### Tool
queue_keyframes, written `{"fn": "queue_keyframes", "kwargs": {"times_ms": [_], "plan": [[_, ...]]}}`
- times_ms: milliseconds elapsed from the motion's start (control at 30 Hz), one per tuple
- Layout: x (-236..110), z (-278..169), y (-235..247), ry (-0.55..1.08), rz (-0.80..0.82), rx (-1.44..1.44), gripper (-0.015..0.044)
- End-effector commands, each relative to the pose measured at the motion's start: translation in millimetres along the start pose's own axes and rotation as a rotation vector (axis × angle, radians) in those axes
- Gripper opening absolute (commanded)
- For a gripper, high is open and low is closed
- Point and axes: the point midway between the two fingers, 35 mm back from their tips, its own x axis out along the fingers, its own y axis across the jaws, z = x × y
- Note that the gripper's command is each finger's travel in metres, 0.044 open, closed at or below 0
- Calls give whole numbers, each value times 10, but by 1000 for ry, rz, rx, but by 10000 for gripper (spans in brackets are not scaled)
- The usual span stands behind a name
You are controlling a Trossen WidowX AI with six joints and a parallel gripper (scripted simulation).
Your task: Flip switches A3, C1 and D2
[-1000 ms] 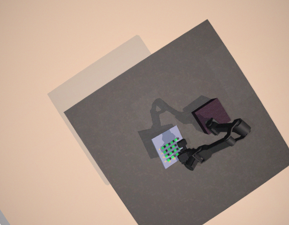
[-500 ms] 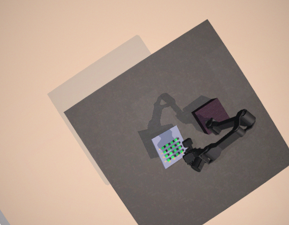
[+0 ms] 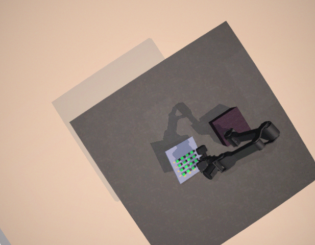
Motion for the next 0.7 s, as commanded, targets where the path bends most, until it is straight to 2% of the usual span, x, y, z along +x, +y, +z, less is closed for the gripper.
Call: {"fn": "queue_keyframes", "kwargs": {"times_ms": [0,667], "plan": [[41,2,2,-2,6,-4,0],[274,8,3,-2,6,-4,0]]}}
